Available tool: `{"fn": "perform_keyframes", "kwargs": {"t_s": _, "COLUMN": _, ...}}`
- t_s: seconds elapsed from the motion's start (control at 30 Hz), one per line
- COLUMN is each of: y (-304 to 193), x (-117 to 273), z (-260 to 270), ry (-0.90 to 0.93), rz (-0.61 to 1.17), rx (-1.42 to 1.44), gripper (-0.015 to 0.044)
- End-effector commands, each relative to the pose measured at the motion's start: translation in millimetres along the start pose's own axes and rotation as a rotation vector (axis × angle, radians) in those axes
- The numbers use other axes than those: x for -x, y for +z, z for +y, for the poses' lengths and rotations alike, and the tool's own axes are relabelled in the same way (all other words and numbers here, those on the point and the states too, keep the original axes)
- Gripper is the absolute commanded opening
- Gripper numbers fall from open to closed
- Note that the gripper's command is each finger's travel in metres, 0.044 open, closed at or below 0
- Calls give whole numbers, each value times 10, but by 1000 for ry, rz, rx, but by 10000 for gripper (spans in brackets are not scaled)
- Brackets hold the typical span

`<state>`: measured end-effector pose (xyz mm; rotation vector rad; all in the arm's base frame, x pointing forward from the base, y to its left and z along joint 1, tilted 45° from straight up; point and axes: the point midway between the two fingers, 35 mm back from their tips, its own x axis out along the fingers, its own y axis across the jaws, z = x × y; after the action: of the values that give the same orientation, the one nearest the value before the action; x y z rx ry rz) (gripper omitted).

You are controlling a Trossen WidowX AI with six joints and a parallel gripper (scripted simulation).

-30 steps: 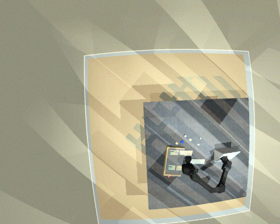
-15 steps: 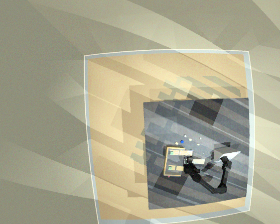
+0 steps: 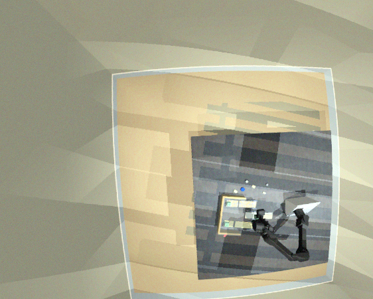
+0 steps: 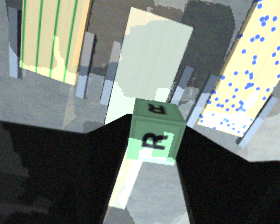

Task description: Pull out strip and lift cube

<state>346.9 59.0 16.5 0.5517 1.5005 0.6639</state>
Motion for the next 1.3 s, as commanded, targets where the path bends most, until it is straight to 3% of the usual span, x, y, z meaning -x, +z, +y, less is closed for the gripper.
{"fn": "perform_keyframes", "kwargs": {"t_s": 0.0, "y": -123, "x": 17, "z": -23, "ry": -3, "rz": 1, "rx": 1, "gripper": 0}}
{"fn": "perform_keyframes", "kwargs": {"t_s": 0.33, "y": -475, "x": 9, "z": -59, "ry": -3, "rz": 2, "rx": -1, "gripper": 0}}
{"fn": "perform_keyframes", "kwargs": {"t_s": 0.63, "y": -479, "x": 361, "z": -62, "ry": -5, "rz": 3, "rx": -1, "gripper": 0}}
{"fn": "perform_keyframes", "kwargs": {"t_s": 1.27, "y": -480, "x": 370, "z": -61, "ry": -5, "rz": 3, "rx": -1, "gripper": 0}}
